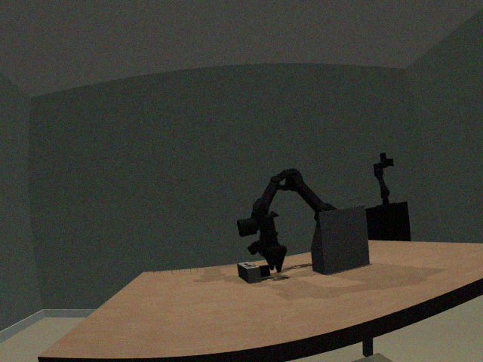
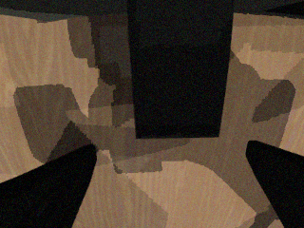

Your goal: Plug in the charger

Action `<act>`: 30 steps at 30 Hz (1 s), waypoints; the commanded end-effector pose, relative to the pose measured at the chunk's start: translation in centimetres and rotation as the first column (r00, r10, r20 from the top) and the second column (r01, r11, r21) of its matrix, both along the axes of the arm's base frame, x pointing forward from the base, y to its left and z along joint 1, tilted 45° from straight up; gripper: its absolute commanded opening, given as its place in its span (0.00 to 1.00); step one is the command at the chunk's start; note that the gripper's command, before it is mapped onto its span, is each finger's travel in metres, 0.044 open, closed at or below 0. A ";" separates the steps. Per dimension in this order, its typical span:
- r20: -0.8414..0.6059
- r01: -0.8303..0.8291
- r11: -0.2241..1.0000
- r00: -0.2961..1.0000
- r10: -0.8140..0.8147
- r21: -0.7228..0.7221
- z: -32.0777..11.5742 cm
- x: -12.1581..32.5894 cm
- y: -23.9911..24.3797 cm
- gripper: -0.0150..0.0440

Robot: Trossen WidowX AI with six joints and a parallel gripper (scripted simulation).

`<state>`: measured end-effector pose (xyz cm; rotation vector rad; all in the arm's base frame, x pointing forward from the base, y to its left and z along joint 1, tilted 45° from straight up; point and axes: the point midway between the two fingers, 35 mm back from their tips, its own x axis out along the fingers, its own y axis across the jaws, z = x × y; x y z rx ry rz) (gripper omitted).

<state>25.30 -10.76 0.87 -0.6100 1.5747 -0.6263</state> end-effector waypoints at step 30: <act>0.483 -0.315 0.943 0.812 0.328 -0.111 5.4 0.3 5.6 1.00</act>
